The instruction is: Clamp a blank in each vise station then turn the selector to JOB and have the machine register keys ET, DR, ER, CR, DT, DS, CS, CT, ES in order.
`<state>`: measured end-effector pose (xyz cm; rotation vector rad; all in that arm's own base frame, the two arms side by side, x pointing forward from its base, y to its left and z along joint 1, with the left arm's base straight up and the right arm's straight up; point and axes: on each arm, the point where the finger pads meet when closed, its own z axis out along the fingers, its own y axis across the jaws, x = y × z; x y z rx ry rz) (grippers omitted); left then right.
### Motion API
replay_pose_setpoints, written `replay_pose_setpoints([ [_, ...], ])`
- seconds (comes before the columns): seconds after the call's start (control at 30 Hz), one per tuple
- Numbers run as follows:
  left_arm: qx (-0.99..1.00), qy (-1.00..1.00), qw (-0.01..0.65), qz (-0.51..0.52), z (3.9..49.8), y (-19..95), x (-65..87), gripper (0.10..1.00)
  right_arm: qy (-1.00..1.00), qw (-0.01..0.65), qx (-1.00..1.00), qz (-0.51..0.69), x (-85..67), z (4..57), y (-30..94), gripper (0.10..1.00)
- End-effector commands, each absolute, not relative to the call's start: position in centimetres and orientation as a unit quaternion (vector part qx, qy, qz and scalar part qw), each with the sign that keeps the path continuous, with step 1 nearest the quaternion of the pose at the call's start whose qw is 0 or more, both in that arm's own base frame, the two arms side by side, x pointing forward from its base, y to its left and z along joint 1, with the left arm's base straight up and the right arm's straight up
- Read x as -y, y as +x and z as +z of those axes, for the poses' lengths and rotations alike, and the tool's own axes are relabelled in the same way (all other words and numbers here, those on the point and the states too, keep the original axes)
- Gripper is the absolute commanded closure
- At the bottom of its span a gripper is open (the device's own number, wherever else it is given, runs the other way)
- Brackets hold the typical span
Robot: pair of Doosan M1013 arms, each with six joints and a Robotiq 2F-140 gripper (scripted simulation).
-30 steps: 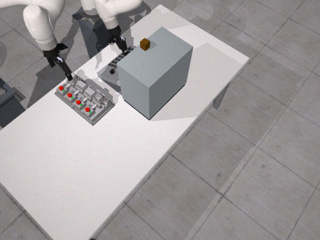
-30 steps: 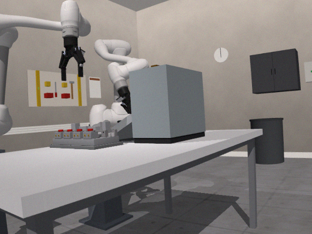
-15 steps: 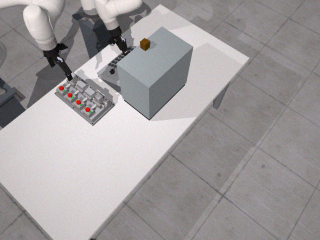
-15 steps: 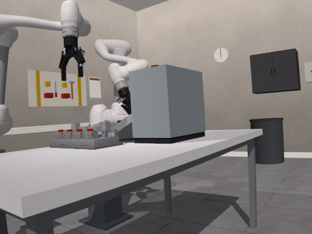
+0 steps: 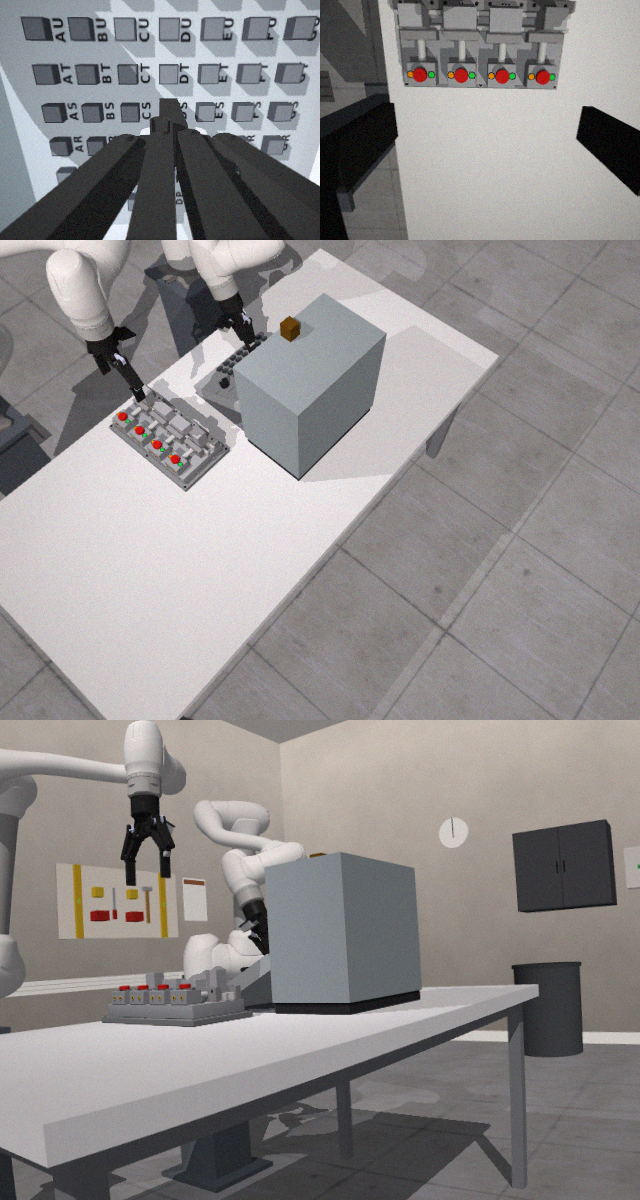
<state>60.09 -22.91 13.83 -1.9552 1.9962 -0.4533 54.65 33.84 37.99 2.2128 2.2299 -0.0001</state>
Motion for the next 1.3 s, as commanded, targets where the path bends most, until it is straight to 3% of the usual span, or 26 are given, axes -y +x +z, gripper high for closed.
replay_pose_setpoints([
  [0.0, -0.697, -0.682, 0.155, -0.159, 14.0, 60.1, 22.9, 0.999, 0.704, 0.000, -0.710, 0.001, -33.9, 38.1, 54.7, 0.098],
  [0.47, -0.697, -0.682, 0.155, -0.159, 16.8, 58.7, 22.9, 0.999, 0.704, 0.000, -0.710, 0.001, -33.9, 38.1, 54.7, 0.098],
  [1.27, -0.697, -0.682, 0.155, -0.159, 16.8, 58.7, 22.9, 0.999, 0.704, 0.000, -0.710, 0.001, -33.9, 38.1, 54.7, 0.098],
])
